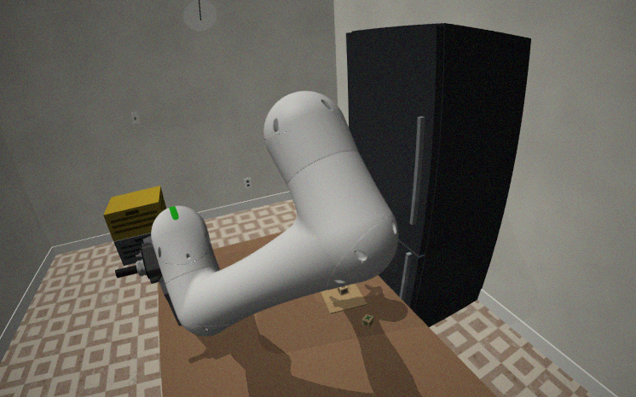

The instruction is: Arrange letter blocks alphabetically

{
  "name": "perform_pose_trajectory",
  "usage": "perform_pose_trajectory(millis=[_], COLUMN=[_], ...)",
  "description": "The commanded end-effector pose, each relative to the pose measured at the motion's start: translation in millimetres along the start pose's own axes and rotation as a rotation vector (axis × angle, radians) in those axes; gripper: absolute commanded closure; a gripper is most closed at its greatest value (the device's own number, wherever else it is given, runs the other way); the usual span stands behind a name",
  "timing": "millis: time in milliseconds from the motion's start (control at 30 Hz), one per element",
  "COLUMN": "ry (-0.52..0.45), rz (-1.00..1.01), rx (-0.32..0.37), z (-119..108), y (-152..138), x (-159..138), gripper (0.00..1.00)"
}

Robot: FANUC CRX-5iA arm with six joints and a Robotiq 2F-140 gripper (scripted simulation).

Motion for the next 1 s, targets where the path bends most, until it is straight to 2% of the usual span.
perform_pose_trajectory(millis=[0,767,967], ry=[0.0,0.0,-0.016], rz=[0.0,0.0,0.09], rx=[0.0,0.0,-0.001], z=[0,0,-14], y=[0,0,11], x=[0,0,-10], gripper=[0.0,0.0,0.0])
Point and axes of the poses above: the point where the finger pads meet when closed, its own z axis out along the fingers, its own y axis across the jaws, x = y × z, the point moved 7 cm from there along -z, back along the fingers, and after that the axes turned 5 degrees about -z, right-handed, at the moved point
